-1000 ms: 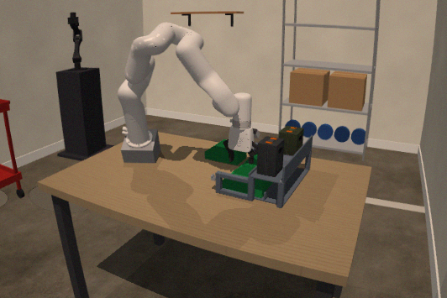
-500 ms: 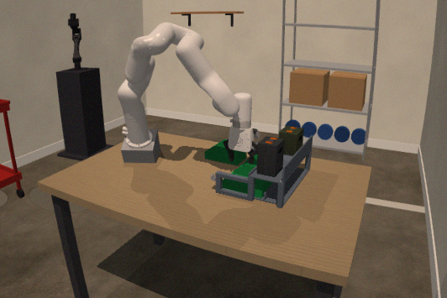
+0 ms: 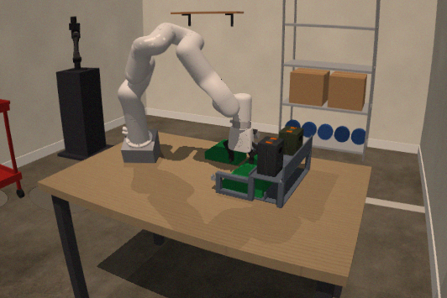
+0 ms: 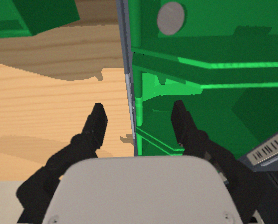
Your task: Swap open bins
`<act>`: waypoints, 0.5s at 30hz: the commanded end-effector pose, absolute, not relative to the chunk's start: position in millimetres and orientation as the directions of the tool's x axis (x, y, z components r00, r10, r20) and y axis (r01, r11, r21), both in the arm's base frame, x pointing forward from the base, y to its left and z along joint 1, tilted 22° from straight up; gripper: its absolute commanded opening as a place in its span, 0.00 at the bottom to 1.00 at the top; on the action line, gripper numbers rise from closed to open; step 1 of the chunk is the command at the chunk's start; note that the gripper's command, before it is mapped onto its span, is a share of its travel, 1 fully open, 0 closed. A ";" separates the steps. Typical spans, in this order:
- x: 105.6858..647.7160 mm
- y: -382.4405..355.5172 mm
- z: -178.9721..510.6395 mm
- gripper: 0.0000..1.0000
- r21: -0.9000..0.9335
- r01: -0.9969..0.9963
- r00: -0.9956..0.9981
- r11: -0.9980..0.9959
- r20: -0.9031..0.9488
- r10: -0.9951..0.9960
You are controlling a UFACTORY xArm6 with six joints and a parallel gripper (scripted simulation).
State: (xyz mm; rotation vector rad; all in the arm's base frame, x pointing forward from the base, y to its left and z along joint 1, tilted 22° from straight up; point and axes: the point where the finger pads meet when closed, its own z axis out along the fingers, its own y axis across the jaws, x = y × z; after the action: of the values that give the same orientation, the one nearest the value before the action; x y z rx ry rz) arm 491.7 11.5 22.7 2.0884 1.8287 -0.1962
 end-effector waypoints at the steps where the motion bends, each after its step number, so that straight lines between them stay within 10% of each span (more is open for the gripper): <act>1: 493.3 11.7 23.0 0.95 0.178 0.979 0.155 -0.099 -0.332 0.931; 15: 494.4 8.7 15.1 0.95 0.178 0.979 0.155 -0.099 -0.332 0.931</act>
State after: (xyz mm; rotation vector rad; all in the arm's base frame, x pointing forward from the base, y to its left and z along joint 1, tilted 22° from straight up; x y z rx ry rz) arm 492.8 8.7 15.3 2.0885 1.8288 -0.1960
